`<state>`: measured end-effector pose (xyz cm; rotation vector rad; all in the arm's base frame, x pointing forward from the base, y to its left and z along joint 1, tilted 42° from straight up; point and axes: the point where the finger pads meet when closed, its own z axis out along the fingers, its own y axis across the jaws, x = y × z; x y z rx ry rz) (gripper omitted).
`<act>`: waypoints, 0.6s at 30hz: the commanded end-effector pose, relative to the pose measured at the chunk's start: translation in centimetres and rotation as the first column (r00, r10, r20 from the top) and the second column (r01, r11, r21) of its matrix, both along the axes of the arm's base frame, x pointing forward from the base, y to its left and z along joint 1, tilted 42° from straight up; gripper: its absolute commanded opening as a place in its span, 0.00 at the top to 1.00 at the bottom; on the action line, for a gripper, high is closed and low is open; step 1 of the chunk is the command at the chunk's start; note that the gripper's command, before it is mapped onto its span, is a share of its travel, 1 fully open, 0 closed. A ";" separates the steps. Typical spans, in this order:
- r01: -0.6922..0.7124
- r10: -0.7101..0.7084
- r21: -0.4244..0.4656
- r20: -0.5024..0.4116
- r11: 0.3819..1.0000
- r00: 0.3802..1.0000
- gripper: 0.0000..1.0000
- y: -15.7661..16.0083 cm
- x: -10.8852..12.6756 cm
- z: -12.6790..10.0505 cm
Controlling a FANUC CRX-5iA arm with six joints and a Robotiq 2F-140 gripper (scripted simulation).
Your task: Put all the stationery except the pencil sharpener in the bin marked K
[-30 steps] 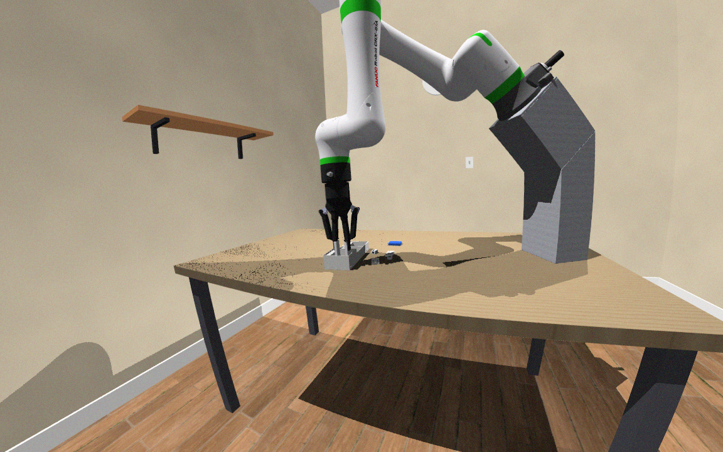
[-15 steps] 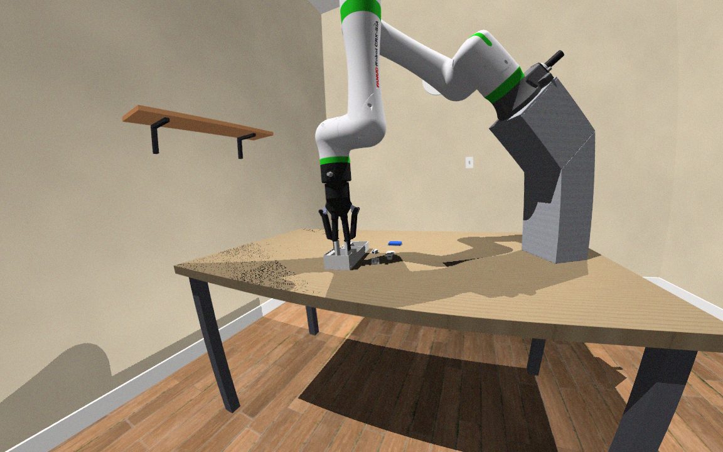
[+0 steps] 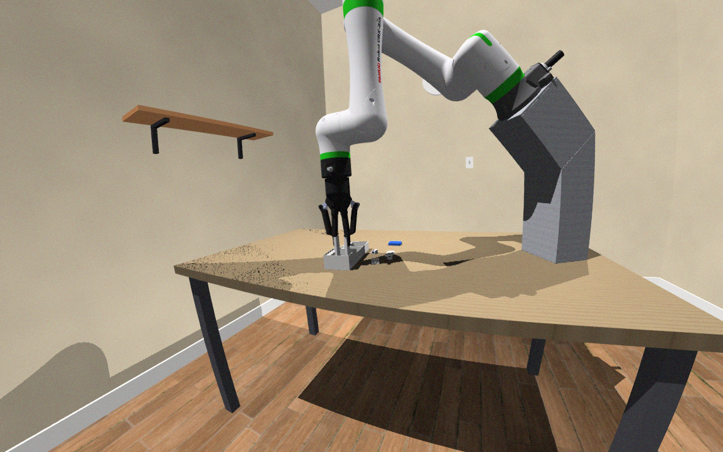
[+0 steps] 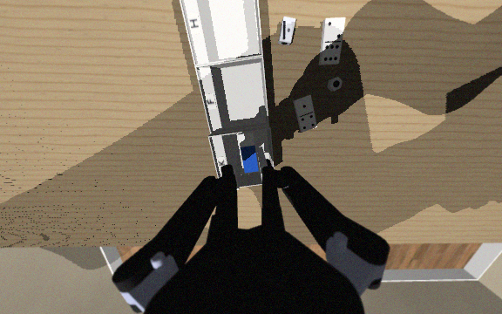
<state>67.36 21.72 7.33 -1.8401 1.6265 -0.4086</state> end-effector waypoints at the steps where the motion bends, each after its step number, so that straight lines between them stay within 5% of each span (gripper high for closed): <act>1: 0.004 -0.004 -0.001 0.009 1.000 1.000 0.82 -0.1 -0.3 0.3; 18: 0.004 -0.004 -0.001 0.009 1.000 1.000 0.82 -0.9 -2.3 2.7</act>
